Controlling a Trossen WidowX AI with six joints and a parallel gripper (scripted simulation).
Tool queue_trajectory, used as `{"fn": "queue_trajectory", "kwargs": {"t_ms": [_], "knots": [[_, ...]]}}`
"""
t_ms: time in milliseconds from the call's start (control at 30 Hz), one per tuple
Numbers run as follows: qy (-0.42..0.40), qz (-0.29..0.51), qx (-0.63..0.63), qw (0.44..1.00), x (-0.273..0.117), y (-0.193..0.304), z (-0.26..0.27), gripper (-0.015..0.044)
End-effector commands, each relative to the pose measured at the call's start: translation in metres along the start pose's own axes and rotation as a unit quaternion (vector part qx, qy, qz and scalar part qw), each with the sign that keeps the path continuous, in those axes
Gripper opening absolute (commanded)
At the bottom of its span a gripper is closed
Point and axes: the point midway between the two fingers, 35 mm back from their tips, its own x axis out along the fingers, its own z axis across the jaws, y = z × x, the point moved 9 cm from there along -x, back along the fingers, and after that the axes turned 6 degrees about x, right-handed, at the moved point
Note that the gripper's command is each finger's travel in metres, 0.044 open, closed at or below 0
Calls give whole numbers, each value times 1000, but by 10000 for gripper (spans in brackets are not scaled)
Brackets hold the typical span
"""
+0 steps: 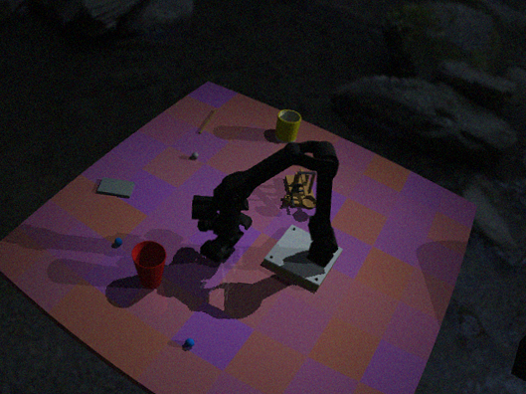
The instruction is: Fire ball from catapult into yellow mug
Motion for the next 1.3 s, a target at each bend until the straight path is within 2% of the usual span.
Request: {"fn": "queue_trajectory", "kwargs": {"t_ms": [0,67,167,200,833,1267], "knots": [[-1,-1,-1,1000,1,0,0,103],[-1,-1,-1,1000,1,0,0,89],[-1,-1,-1,1000,-3,-1,1,10],[-1,-1,-1,1000,-8,-1,2,0],[-1,0,-1,1000,-122,8,3,0],[4,8,29,1000,-122,-4,-17,0]]}}
